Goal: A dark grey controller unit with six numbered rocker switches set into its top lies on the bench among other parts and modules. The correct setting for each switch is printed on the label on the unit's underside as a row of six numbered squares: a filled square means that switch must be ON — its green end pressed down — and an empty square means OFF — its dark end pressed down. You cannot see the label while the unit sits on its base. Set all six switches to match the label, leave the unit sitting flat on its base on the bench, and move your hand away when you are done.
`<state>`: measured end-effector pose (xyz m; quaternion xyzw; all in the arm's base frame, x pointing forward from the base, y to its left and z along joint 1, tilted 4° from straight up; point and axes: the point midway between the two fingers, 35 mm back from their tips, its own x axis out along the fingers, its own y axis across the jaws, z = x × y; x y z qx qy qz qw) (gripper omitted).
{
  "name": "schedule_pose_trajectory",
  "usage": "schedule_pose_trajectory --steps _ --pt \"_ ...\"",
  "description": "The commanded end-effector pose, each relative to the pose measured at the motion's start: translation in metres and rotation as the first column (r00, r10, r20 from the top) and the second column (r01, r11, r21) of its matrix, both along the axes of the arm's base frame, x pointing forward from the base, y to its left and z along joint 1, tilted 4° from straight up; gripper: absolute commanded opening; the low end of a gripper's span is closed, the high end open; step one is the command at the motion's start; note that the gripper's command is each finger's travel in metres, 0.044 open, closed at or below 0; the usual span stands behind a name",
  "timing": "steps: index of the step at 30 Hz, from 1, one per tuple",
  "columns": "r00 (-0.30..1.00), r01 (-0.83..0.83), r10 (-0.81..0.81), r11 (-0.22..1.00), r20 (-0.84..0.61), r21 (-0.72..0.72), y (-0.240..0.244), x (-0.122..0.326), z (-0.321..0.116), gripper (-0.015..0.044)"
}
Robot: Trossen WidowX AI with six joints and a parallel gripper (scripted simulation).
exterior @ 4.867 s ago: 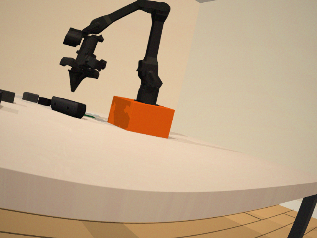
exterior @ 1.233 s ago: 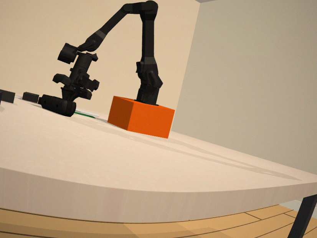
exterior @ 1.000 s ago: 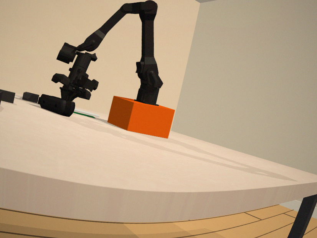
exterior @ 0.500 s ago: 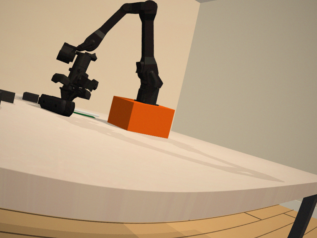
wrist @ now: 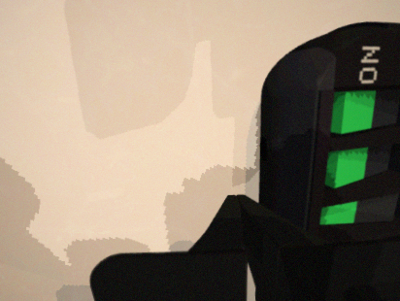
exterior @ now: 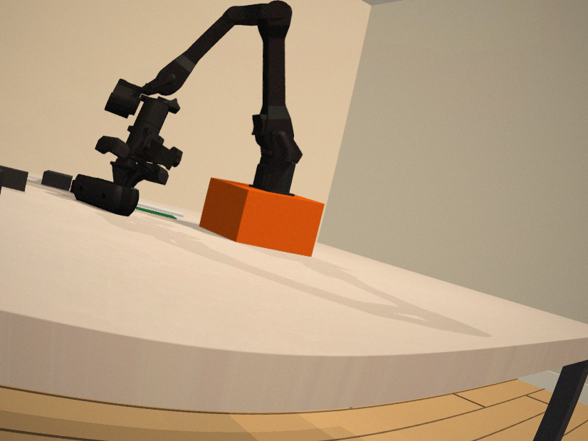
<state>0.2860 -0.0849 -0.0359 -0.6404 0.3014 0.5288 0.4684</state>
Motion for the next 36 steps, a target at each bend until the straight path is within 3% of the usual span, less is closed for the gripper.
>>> schedule_pose_trajectory --steps 1,11,17,26,36 --pt "1.000 -0.009 0.009 1.000 0.018 0.004 0.003 0.006 0.002 0.0000" --pt "1.000 -0.008 0.008 1.000 0.014 0.000 -0.026 -0.063 0.042 0.0000" --pt "1.000 -0.008 0.008 1.000 -0.002 -0.003 -0.025 -0.059 0.043 0.0000" --pt "0.986 -0.004 -0.010 0.996 -0.166 -0.084 -0.001 0.000 0.050 0.0000" --pt "0.985 -0.004 -0.009 0.997 -0.171 -0.077 -0.002 0.000 0.051 0.0000"
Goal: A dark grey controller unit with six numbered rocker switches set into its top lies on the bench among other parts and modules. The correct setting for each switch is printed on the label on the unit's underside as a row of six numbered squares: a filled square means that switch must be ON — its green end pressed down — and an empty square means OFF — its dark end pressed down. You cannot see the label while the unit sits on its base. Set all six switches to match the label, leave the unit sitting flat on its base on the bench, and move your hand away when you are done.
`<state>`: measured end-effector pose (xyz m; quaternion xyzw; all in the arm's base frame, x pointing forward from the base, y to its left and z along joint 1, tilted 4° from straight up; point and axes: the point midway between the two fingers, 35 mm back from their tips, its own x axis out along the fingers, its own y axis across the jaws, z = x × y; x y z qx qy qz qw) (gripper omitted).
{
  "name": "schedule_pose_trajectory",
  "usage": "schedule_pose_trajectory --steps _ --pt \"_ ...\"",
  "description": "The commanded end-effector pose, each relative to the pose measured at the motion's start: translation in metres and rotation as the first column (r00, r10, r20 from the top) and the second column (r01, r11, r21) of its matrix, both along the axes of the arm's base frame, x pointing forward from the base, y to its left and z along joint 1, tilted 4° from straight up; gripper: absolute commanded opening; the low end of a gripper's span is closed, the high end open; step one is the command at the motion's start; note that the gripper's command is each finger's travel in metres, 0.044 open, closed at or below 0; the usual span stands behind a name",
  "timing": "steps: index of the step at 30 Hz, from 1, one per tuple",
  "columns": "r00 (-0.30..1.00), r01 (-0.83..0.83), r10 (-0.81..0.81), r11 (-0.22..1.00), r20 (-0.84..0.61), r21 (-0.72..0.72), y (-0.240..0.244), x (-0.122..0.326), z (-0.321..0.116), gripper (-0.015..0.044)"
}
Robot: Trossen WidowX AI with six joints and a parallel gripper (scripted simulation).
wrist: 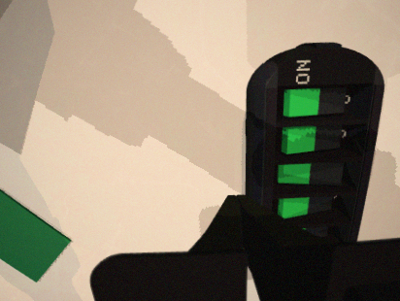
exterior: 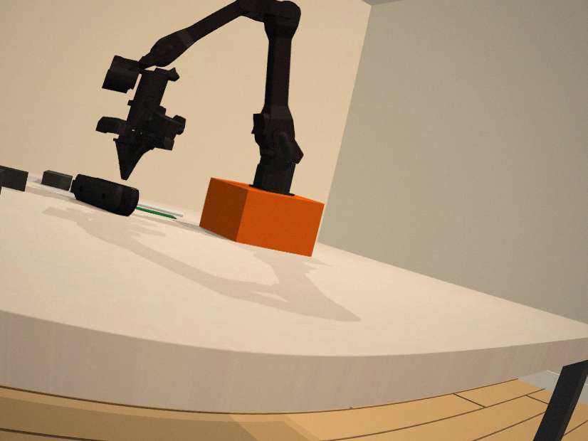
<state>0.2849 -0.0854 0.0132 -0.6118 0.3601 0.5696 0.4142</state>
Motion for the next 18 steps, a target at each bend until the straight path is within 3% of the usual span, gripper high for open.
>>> schedule_pose_trajectory --steps 1,2,11,18 --pt "1.000 0.008 -0.008 1.000 -0.002 0.003 -0.002 0.002 0.002 0.0000" --pt "1.000 0.008 -0.008 1.000 -0.002 0.003 -0.002 0.002 0.002 0.0000" --pt "1.000 0.007 -0.007 1.000 0.000 0.009 0.064 0.018 0.038 0.0236" --pt "1.000 0.007 -0.007 1.000 0.000 0.009 0.066 0.019 0.035 0.0420"
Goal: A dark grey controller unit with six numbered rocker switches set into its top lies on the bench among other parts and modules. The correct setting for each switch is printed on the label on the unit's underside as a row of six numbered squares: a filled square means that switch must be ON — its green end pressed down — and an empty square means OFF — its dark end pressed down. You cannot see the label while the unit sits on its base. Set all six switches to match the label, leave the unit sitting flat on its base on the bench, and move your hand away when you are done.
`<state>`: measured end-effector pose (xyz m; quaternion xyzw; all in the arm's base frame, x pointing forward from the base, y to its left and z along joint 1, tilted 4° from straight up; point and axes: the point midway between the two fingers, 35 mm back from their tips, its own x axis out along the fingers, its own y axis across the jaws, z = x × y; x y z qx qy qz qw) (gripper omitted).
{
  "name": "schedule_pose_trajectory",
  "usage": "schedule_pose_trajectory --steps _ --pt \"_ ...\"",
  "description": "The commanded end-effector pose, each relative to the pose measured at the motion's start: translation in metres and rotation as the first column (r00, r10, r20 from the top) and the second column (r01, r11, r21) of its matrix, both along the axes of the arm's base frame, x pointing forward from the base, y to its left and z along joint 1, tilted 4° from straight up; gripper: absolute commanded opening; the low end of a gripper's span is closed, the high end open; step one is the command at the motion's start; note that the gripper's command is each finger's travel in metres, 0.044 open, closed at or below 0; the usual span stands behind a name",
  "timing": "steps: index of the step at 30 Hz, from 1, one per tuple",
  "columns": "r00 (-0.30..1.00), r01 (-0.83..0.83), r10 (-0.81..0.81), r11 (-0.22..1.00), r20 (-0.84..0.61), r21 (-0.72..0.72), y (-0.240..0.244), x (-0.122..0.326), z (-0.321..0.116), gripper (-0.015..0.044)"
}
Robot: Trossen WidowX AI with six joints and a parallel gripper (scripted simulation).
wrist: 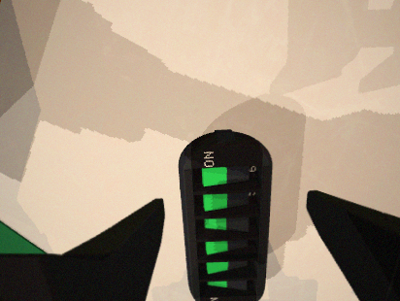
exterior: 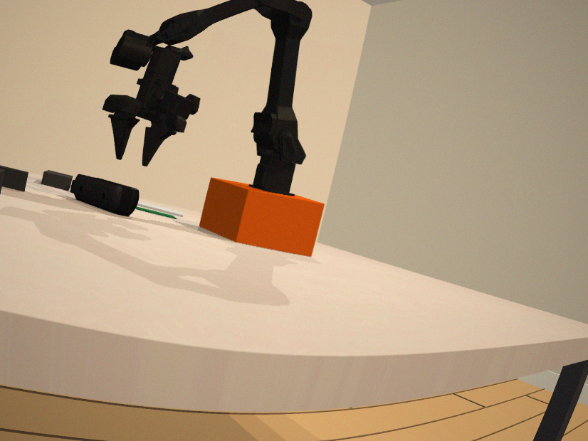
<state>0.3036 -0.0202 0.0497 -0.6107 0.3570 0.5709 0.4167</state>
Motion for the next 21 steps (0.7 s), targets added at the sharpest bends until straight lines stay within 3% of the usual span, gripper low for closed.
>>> schedule_pose_trajectory --steps 1,21 --pt "1.000 0.009 -0.009 1.000 -0.001 0.001 0.001 0.001 -0.003 0.0440" --pt "1.000 0.009 -0.009 1.000 -0.002 0.001 0.002 0.005 -0.036 0.0440"
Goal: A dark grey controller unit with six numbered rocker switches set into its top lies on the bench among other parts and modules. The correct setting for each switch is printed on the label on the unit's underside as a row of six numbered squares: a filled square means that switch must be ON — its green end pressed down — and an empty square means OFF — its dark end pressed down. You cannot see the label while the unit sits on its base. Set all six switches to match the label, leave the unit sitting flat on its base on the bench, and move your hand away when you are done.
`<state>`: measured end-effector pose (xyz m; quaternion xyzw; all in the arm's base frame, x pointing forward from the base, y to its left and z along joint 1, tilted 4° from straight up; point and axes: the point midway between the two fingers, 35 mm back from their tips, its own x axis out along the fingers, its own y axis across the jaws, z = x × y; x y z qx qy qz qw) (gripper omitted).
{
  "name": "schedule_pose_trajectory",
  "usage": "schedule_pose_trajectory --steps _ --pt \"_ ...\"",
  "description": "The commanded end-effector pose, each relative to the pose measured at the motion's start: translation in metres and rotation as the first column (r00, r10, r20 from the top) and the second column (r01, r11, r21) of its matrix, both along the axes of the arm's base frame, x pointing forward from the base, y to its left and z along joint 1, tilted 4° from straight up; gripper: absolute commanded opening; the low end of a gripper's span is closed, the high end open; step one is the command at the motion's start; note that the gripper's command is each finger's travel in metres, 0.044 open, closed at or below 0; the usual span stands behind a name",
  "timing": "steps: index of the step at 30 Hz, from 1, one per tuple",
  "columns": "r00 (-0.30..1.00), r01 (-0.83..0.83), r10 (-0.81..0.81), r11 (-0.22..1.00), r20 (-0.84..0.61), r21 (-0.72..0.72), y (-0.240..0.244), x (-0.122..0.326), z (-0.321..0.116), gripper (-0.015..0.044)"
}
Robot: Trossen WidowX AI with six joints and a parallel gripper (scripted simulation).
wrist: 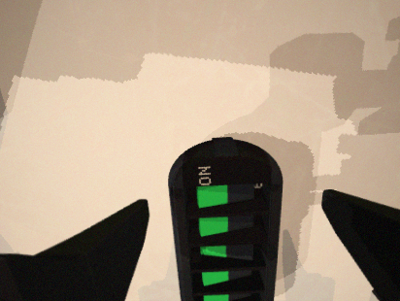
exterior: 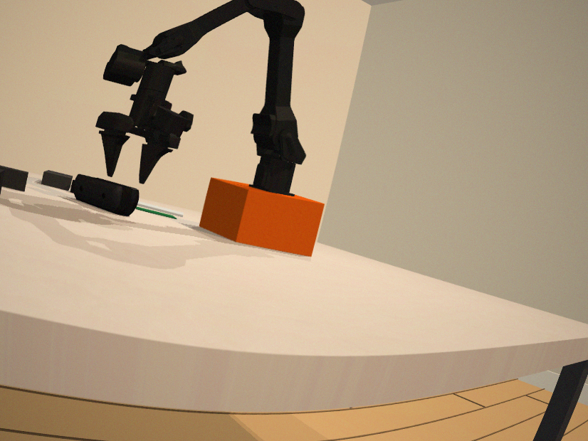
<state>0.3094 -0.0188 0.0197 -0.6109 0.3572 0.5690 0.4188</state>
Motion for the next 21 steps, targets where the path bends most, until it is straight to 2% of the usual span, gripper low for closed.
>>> schedule_pose_trajectory --steps 1,15,18,21 --pt "1.000 0.005 -0.005 1.000 -0.005 0.000 0.000 -0.001 -0.007 0.0440" --pt "1.000 0.005 -0.005 1.000 -0.006 0.000 0.001 -0.001 -0.028 0.0440" --pt "1.000 0.005 -0.005 1.000 -0.006 0.000 0.001 -0.001 -0.028 0.0361" --pt "1.000 0.005 -0.005 1.000 -0.006 0.000 0.001 -0.001 -0.028 0.0341"
